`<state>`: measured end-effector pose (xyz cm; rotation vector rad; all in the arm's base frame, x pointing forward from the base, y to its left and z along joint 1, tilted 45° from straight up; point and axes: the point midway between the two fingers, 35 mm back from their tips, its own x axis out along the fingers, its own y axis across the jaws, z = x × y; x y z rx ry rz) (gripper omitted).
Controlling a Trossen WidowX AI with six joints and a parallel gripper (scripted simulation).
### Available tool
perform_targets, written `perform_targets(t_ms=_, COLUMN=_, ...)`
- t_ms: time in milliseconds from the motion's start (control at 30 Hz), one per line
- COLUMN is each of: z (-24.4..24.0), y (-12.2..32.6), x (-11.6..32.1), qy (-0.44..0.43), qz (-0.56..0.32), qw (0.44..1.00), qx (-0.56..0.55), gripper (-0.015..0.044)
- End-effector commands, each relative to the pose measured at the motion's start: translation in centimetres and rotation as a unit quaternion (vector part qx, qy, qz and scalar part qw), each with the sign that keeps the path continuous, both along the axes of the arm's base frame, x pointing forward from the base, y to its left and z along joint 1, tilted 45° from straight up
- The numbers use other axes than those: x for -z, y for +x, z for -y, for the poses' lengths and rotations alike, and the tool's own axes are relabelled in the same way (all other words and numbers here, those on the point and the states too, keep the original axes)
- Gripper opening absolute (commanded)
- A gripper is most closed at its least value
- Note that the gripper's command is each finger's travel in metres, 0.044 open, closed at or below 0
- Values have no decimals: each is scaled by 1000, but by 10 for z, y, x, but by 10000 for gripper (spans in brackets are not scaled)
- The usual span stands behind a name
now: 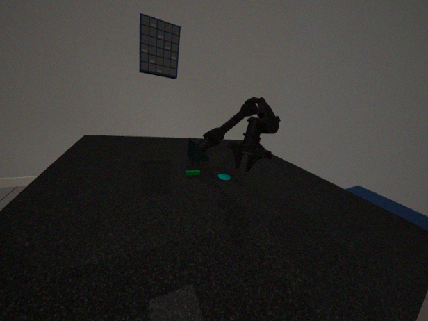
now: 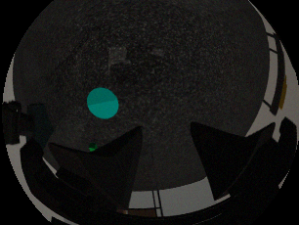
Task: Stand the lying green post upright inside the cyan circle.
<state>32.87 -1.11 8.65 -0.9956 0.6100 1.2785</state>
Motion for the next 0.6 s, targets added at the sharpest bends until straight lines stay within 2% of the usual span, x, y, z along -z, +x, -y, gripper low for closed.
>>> perform_targets(t_ms=0, z=29, y=-14, x=17, qy=-1, qz=-31, qw=1000, qx=5, gripper=233)
perform_targets(t_ms=567, z=116, y=-99, x=62, qy=76, qz=-122, qw=989, qx=22, gripper=233)
